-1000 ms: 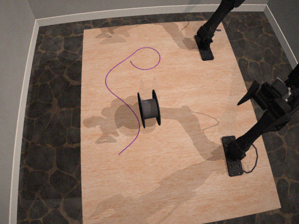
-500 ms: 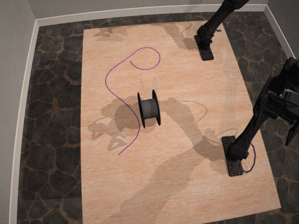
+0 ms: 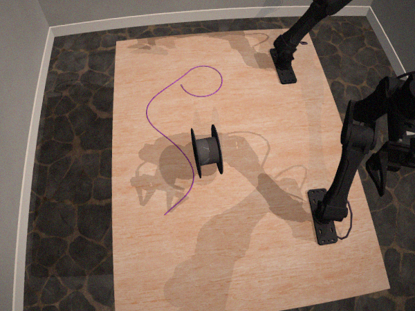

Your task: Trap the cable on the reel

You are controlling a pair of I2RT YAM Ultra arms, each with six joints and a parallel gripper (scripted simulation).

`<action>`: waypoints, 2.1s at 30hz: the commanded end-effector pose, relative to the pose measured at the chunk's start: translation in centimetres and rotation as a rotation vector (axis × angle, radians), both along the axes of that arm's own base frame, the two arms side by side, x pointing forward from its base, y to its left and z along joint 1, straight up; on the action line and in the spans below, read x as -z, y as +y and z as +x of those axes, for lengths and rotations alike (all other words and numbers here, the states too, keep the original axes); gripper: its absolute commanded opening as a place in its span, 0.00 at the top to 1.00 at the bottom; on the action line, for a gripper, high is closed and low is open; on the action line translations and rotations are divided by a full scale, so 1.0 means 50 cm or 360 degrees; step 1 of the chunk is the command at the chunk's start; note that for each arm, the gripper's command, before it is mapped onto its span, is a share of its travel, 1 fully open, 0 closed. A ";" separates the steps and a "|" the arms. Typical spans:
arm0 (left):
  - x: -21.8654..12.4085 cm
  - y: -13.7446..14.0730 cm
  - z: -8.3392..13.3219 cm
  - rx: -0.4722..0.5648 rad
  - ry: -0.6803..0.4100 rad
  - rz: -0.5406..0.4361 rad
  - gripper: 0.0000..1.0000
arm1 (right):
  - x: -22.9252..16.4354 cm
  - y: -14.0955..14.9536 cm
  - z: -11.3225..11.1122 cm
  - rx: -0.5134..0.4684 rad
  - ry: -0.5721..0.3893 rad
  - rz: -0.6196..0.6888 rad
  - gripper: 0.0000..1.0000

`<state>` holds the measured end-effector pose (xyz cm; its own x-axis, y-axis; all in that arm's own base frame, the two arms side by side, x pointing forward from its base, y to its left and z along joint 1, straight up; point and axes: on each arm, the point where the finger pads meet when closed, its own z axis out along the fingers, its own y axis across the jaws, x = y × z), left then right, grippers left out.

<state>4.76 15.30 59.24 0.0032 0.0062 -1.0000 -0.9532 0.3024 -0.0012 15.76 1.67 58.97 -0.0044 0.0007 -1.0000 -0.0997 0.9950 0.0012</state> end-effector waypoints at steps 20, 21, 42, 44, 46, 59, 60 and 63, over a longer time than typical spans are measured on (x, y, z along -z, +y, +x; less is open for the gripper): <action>-0.007 -0.011 -0.099 -0.0496 0.0005 0.0027 0.00 | 0.001 -0.029 0.001 0.0146 -0.0004 -0.0009 0.00; -0.007 -0.011 -0.101 -0.0505 0.0005 0.0027 0.00 | 0.001 -0.029 0.001 0.0149 -0.0004 -0.0009 0.00; 0.016 0.014 -0.106 -0.0533 0.0016 -0.0040 0.00 | 0.006 -0.033 0.014 0.0167 0.0006 -0.0010 0.00; 0.016 0.014 -0.106 -0.0533 0.0016 -0.0040 0.00 | 0.006 -0.033 0.014 0.0167 0.0006 -0.0010 0.00; 0.016 0.024 -0.107 -0.0533 0.0015 -0.0038 0.00 | 0.006 -0.033 0.020 0.0167 0.0007 -0.0010 0.00; 0.039 0.142 -0.109 -0.0533 0.0017 -0.0047 0.00 | 0.034 -0.034 0.133 0.0167 0.0030 -0.0011 0.00; 0.039 0.142 -0.109 -0.0533 0.0017 -0.0047 0.00 | 0.034 -0.034 0.133 0.0167 0.0030 -0.0011 0.00; 0.033 0.132 -0.109 -0.0533 0.0008 0.0013 0.00 | 0.028 -0.034 0.124 0.0167 -0.0029 -0.0008 0.00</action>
